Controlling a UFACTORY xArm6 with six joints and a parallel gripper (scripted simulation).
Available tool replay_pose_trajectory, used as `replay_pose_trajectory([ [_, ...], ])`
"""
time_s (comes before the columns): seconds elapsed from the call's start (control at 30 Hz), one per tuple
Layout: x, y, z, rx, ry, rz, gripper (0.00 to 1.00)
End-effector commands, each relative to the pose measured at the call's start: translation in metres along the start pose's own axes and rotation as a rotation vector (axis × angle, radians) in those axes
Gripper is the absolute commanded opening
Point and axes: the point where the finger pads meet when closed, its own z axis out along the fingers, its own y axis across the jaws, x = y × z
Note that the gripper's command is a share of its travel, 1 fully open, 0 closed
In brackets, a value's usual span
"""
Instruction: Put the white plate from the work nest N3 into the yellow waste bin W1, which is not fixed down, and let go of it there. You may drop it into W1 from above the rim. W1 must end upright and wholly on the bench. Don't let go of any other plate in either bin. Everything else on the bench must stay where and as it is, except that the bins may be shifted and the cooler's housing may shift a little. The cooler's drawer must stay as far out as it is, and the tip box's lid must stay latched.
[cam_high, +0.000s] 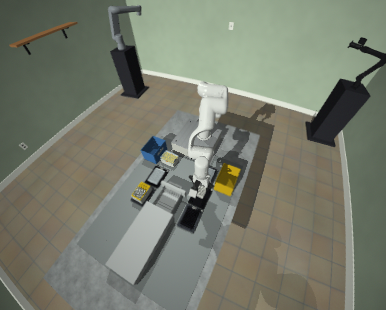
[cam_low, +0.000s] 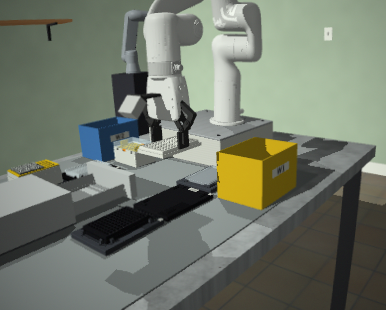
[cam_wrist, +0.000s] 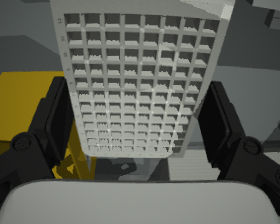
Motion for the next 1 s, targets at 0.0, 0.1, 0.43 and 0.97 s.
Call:
replay_pose_trajectory([
  [0.0, 0.002, -0.001, -0.002, 0.002, 0.005, 0.0, 0.0],
  [0.1, -0.005, -0.005, -0.002, 0.002, 0.005, -0.008, 0.0],
  [0.43, -0.022, -0.018, -0.002, 0.002, 0.005, -0.008, 0.0],
  [0.97, -0.053, -0.04, -0.002, 0.002, 0.004, -0.008, 0.0],
])
